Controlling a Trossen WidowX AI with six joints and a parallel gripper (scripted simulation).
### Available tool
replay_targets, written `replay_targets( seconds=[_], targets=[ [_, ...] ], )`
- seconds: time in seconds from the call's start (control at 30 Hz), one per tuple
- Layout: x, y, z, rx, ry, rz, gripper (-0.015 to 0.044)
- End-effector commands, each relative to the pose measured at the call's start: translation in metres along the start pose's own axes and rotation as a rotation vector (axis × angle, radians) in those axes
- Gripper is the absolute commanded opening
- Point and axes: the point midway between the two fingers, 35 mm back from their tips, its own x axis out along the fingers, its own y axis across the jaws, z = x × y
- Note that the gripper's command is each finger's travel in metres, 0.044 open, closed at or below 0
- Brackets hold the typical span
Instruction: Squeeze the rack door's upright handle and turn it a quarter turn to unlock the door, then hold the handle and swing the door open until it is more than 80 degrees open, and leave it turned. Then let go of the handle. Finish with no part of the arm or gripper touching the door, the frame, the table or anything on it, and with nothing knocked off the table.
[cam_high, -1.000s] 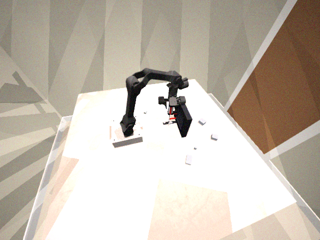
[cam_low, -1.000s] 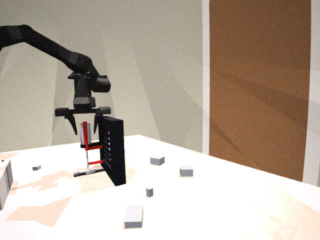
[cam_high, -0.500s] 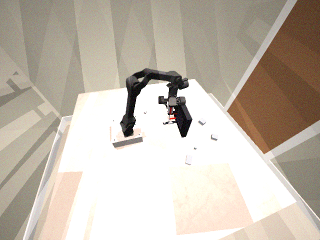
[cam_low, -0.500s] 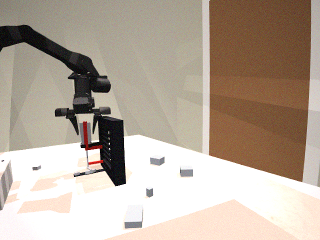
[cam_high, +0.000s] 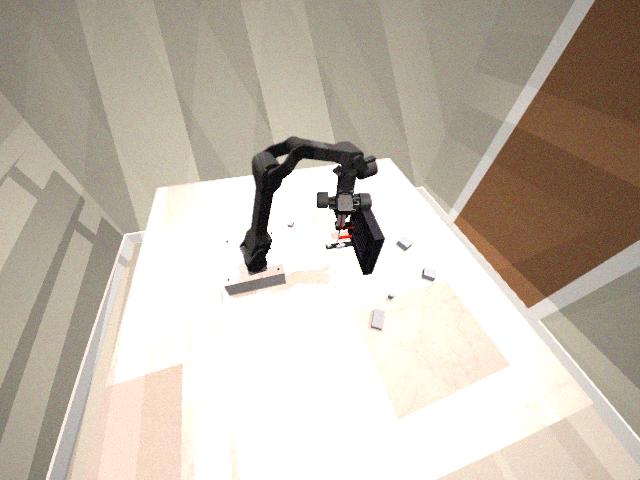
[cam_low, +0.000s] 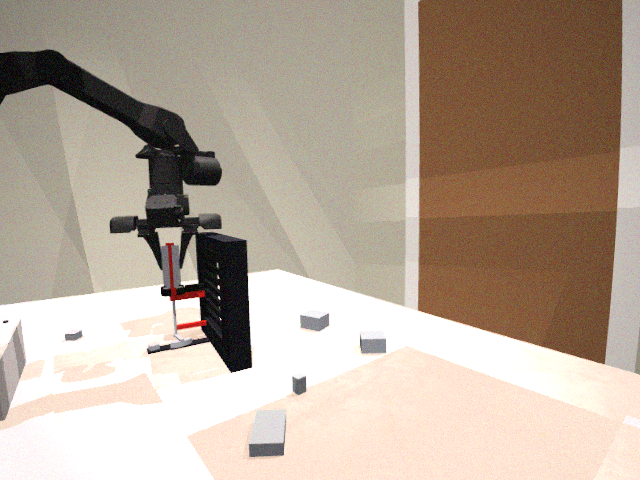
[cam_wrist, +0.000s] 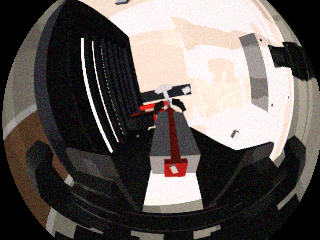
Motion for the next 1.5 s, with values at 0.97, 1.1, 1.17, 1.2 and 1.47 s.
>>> replay_targets(
  seconds=[0.97,1.1,1.17,1.2,1.47],
  targets=[
    [0.0,-0.009,0.007,-0.24,-0.004,-0.002,0.0024],
    [0.0,-0.013,0.009,-0.324,-0.004,-0.002,0.0024],
    [0.0,-0.015,0.011,-0.367,-0.004,-0.003,0.0024],
    [0.0,-0.017,0.012,-0.388,-0.004,-0.003,0.0024],
    [0.0,-0.028,0.021,-0.543,-0.005,-0.004,0.0024]
  ],
)
